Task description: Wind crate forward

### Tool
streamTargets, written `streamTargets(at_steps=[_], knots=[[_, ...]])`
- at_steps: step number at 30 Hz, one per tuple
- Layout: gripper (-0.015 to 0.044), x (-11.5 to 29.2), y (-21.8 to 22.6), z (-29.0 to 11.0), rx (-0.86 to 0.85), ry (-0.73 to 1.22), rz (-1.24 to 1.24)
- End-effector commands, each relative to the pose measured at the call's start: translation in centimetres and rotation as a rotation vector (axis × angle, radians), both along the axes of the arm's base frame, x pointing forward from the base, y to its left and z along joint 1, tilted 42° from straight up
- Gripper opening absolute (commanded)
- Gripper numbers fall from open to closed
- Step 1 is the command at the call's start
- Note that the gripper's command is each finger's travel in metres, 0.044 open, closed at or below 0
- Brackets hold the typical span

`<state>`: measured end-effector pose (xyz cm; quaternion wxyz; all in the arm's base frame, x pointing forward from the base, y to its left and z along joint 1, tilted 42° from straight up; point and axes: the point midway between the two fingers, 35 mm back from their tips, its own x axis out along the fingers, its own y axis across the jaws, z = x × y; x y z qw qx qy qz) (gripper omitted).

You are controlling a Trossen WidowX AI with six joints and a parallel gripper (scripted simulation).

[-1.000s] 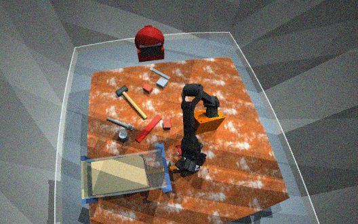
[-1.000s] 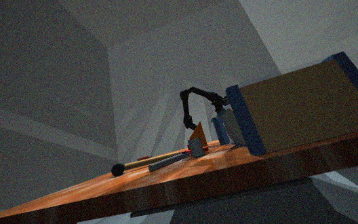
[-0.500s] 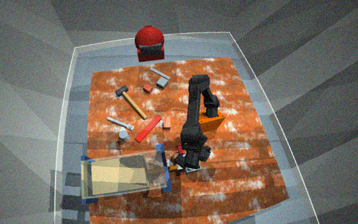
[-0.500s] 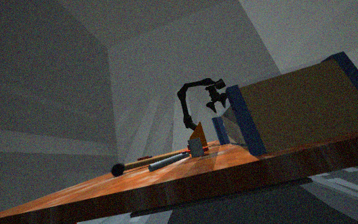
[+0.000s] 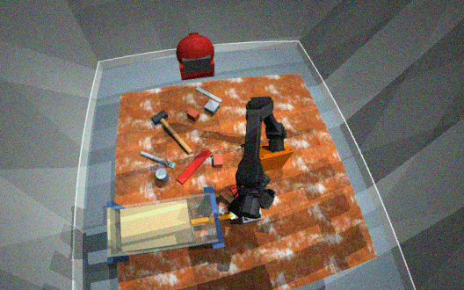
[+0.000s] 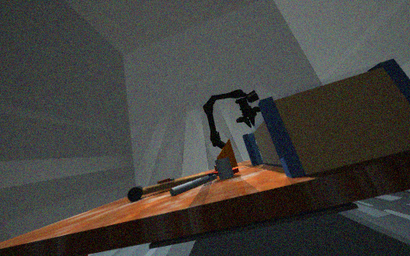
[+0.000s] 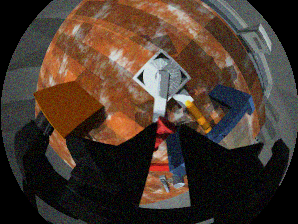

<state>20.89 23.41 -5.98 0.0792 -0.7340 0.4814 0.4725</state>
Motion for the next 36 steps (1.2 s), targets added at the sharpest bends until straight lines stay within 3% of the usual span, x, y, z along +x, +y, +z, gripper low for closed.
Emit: streamTargets(at_steps=[1,2,36], knots=[[0.002,0.04,0.01,-0.02,0.001,-0.001,0.002],[0.0,0.04,0.01,-0.02,0.001,-0.001,0.002],[0.0,0.0,0.0,0.01,-0.015,0.014,-0.014]])
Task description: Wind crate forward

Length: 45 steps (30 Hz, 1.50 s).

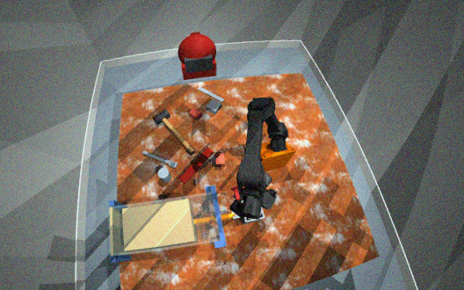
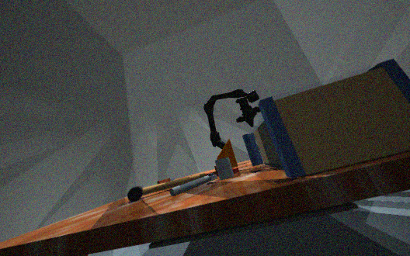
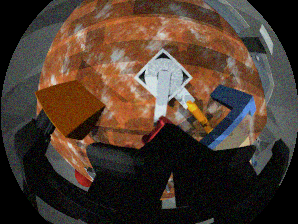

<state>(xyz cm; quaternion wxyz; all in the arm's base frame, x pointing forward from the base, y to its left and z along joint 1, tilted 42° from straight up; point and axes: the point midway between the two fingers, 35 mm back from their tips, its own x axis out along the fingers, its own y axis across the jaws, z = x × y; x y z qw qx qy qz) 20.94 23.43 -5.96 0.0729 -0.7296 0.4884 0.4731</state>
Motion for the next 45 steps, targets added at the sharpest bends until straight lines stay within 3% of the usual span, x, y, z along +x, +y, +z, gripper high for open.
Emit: streamTargets(at_steps=[1,11,21,28,45], knots=[[0.0,-0.1,0.0,0.0,0.0,0.002,-0.005],[0.0,-0.1,0.0,0.0,0.0,0.002,-0.005],[0.0263,3.2,-4.4,1.4,0.41,-0.206,-0.481],[0.044,3.4,-4.8,1.4,0.441,-0.222,-0.516],[0.044,3.7,-6.5,-0.6,0.441,-0.223,-0.516]])
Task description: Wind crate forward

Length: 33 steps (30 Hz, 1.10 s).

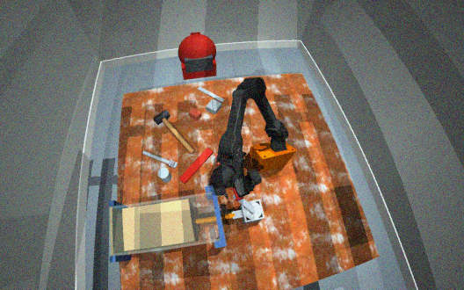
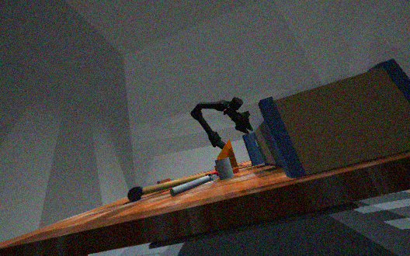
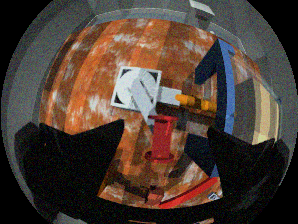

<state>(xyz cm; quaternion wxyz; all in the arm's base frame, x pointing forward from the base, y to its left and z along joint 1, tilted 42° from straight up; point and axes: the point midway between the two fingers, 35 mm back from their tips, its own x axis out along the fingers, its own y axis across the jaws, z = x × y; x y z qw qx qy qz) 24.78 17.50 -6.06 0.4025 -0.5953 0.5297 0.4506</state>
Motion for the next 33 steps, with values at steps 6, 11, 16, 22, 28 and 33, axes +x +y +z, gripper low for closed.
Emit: streamTargets(at_steps=[6,11,16,22,28,33], knots=[[0.044,0.0,-1.2,-1.3,-0.008,0.005,0.002],[0.044,0.0,-1.8,-1.9,-0.008,0.005,0.002],[0.044,0.0,-2.3,-2.5,-0.009,0.005,0.002],[0.044,0.0,-3.0,-3.2,-0.009,0.005,0.002],[0.044,0.0,-3.7,-3.8,-0.01,0.005,0.001],[0.0387,0.1,-3.4,-3.7,-0.004,0.001,-0.002]])
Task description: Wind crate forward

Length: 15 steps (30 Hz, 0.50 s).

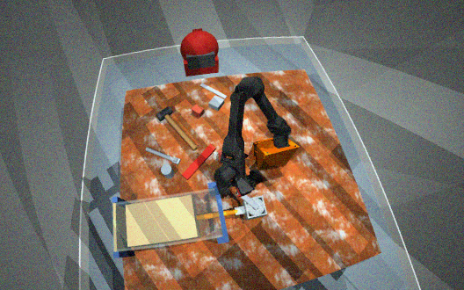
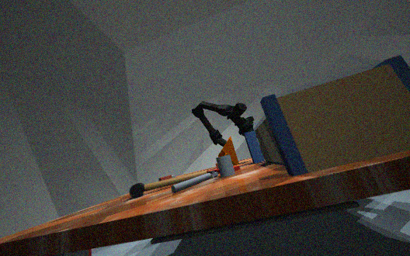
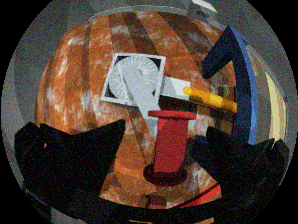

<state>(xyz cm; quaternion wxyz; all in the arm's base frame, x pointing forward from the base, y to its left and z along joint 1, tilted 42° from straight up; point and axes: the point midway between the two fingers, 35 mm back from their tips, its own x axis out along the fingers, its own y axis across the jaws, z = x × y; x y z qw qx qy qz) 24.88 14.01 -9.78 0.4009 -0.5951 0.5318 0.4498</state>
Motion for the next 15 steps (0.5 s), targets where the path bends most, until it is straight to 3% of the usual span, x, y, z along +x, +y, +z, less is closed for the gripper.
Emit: streamTargets(at_steps=[1,14,15], knots=[[0.0361,0.03,0.06,0.06,0.001,-0.001,0.0],[0.002,0.03,0.06,0.06,0.001,-0.001,0.0],[0.0013,0.03,0.06,0.06,0.001,-0.001,0.0]])
